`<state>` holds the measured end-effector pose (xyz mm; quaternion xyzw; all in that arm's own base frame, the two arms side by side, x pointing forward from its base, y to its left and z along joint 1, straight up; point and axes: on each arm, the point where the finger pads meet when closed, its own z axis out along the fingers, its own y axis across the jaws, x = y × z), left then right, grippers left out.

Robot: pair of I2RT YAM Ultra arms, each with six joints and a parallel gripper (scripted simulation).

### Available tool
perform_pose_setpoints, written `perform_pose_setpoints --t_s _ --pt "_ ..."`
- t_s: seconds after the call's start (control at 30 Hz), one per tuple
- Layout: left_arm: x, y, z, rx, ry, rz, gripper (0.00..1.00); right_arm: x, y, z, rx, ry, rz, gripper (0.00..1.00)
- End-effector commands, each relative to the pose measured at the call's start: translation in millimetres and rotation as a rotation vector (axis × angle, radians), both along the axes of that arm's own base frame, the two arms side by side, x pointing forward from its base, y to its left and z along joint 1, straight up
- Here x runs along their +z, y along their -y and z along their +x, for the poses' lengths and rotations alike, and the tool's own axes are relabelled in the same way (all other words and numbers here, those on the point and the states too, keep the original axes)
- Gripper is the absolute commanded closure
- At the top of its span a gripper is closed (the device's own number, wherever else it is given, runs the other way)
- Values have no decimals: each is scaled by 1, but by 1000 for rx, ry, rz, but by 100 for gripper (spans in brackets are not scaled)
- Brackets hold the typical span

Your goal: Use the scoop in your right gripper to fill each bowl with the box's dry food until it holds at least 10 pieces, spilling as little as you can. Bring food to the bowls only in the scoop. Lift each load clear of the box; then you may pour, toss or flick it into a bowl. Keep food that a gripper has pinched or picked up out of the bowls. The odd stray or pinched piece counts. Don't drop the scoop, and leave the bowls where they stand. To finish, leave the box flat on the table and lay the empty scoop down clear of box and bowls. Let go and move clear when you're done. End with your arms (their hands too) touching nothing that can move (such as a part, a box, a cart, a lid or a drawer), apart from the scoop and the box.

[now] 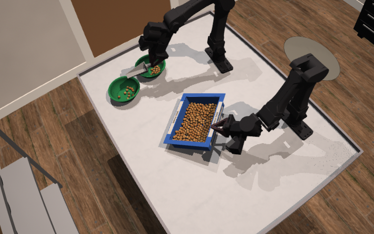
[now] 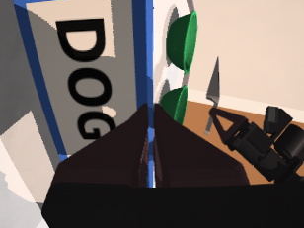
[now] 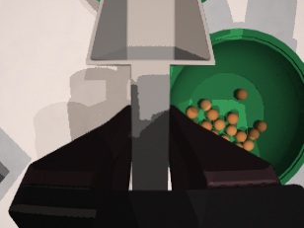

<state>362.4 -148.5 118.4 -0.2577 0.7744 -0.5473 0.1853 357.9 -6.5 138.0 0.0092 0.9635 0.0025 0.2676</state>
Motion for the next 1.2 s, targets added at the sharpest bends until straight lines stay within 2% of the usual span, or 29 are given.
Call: perform_pose_setpoints --t_s 0.0,0.33,0.4,0.47,0.9,0.97,1.03,1.17 --pt "6 1 -4 -32 62 -9 100 23 2 14 -1 87 0 100" --pt "2 -1 -3 -28 69 -21 100 23 2 14 -1 87 0 100" --pt "13 8 4 -52 104 -26 100 23 2 14 -1 87 0 100" --pt "0 -2 -6 -24 70 -26 100 23 2 14 -1 87 0 100" --pt "-1 -1 -7 -30 89 -42 100 23 2 14 -1 87 0 100" --pt "8 -6 7 -17 117 -44 100 23 2 14 -1 87 0 100" --pt "-3 -3 -7 -24 88 -46 100 23 2 14 -1 87 0 100" --pt "-4 -5 -7 -21 95 -52 100 23 2 14 -1 87 0 100"
